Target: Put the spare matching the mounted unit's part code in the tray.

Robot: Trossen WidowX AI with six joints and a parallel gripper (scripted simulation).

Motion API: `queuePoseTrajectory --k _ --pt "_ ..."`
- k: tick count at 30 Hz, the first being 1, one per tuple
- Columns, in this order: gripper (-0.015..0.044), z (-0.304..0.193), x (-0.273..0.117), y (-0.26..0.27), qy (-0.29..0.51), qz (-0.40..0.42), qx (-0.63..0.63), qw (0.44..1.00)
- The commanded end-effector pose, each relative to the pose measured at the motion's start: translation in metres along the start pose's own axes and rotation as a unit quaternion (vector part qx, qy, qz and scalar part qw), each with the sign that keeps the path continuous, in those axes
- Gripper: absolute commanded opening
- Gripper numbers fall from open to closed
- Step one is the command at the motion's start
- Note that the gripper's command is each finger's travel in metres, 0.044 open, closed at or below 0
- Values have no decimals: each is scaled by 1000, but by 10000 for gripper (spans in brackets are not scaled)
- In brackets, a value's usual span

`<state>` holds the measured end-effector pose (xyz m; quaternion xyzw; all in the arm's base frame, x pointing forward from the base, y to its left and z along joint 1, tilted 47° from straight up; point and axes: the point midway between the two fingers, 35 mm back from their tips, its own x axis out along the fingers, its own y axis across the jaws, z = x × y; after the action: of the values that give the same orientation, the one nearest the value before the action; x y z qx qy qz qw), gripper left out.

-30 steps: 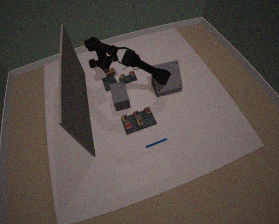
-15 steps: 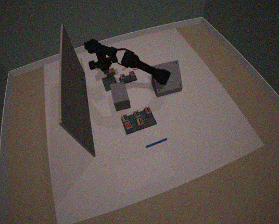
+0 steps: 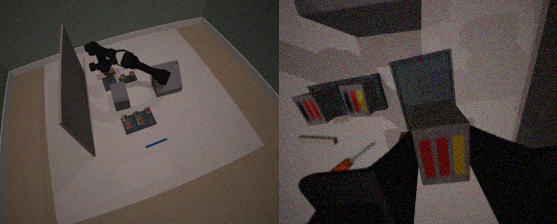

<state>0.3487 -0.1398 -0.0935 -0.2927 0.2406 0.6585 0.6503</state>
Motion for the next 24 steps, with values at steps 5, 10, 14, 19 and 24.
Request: queuePoseTrajectory --k 5,10,14,19,24 --pt "0 0 9 0 -2 -1 3 1000" --pt "0 0 14 0 -2 -1 3 1000" --pt "0 0 18 -1 -2 -1 3 1000" --pt "0 0 23 -1 -2 -1 3 1000" --pt "0 0 29 -1 -2 -1 3 1000"
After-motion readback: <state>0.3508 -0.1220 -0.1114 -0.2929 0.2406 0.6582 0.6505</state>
